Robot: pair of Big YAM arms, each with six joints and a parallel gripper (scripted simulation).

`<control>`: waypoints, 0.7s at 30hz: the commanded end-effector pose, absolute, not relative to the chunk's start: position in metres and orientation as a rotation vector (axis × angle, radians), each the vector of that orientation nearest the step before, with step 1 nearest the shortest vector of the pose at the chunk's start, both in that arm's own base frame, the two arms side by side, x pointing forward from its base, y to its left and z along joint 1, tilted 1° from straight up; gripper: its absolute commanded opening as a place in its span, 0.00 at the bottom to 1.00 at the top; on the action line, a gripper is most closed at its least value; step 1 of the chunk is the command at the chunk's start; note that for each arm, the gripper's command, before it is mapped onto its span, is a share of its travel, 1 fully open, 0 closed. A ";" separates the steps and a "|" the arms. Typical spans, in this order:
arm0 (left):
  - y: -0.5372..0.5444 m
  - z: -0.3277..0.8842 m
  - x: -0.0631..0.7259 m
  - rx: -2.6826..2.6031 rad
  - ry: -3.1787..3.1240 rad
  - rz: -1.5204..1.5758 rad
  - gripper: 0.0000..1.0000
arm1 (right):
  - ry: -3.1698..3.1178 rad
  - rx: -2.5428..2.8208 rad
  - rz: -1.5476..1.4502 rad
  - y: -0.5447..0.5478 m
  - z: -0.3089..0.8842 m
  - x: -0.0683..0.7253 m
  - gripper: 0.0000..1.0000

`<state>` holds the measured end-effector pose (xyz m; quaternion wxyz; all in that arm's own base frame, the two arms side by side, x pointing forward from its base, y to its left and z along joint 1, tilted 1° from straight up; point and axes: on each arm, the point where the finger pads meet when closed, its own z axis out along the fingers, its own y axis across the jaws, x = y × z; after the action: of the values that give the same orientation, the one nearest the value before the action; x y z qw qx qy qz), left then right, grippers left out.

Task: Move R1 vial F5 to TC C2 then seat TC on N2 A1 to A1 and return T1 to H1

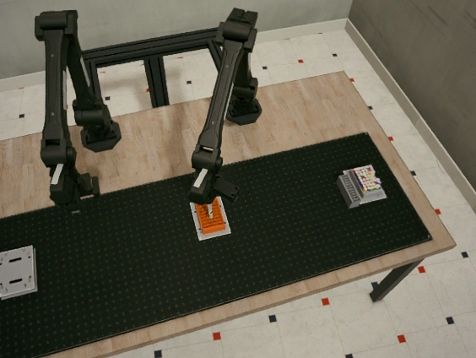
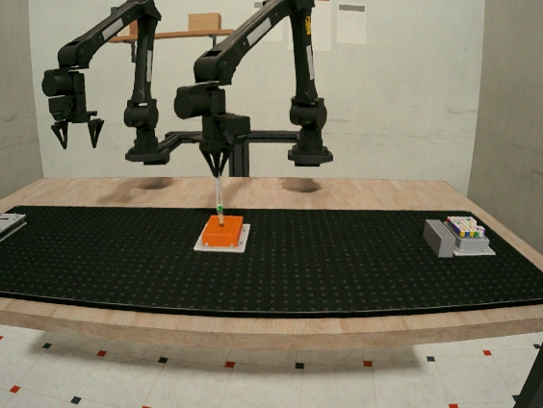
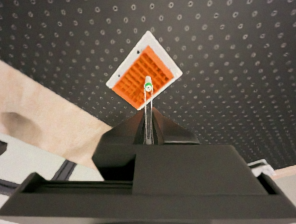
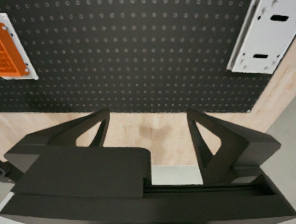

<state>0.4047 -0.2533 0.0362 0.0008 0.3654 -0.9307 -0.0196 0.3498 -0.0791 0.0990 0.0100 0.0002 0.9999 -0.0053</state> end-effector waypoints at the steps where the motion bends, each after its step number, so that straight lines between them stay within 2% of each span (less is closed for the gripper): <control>1: -0.260 0.052 0.425 1.177 -2.926 -0.024 0.09 | 3.135 -0.012 -0.010 -0.079 0.099 0.350 1.00; 11: -0.269 0.087 0.441 1.181 -2.977 0.111 0.09 | 3.135 -0.012 -0.010 -0.079 0.099 0.350 1.00; 21: -0.265 0.080 0.437 1.177 -2.971 0.105 0.09 | 3.135 -0.012 -0.010 -0.079 0.099 0.350 1.00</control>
<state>0.4144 -0.2594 0.0533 -0.0049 0.3665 -0.9304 -0.0016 0.3498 -0.0791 0.0990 0.0100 0.0002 0.9999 -0.0053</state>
